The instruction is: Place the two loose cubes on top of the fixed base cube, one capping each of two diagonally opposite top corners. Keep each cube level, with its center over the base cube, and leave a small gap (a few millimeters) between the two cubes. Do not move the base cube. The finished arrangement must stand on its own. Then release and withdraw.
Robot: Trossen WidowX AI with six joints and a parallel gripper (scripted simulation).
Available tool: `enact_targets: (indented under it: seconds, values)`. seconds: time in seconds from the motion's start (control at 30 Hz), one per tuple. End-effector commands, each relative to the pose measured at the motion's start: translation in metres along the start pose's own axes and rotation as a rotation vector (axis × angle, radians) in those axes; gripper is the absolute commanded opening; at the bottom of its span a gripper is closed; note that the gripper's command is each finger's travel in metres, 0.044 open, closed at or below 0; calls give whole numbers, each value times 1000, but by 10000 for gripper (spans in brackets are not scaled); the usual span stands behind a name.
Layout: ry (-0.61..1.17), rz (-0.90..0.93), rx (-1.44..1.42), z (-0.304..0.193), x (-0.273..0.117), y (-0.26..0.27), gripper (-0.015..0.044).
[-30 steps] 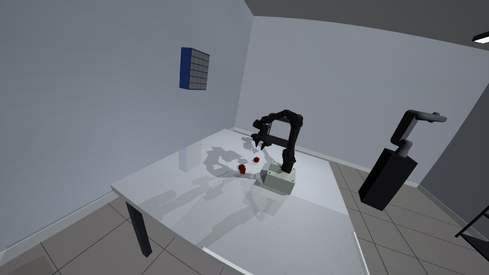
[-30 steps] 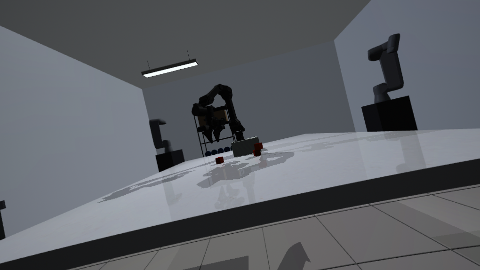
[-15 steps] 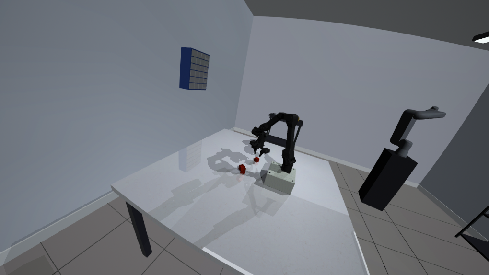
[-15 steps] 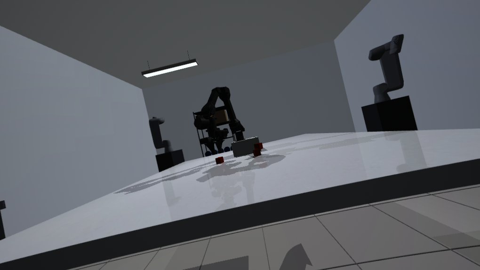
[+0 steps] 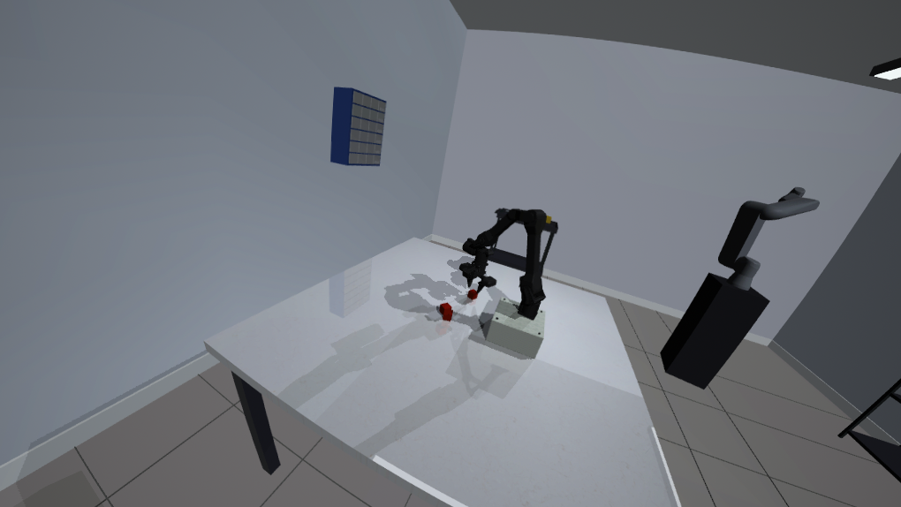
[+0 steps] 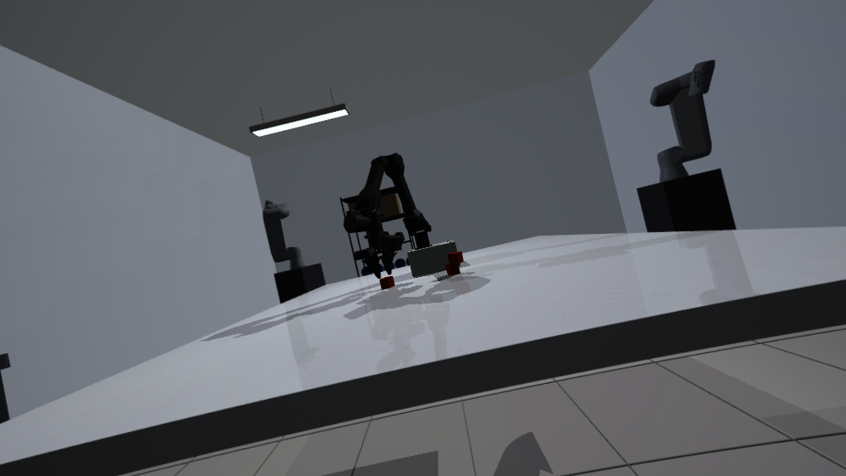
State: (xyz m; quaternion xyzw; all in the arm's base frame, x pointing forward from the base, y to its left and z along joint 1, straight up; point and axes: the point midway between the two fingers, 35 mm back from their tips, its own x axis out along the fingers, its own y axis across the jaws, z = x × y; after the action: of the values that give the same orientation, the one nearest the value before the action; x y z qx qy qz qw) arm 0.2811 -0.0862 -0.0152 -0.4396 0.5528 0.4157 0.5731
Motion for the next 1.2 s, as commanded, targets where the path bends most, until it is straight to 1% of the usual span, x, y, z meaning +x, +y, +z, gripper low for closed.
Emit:
enact_targets:
  seconds: [0.0,0.3,0.5,0.67,1.17]
  values:
    - [-3,11,-3,0,9,4,265]
    - [-3,11,-3,0,21,4,265]
    - [-3,11,-3,0,21,4,107]
    - [-3,11,-3,0,20,4,105]
    - [-3,10,-3,0,-24,-3,105]
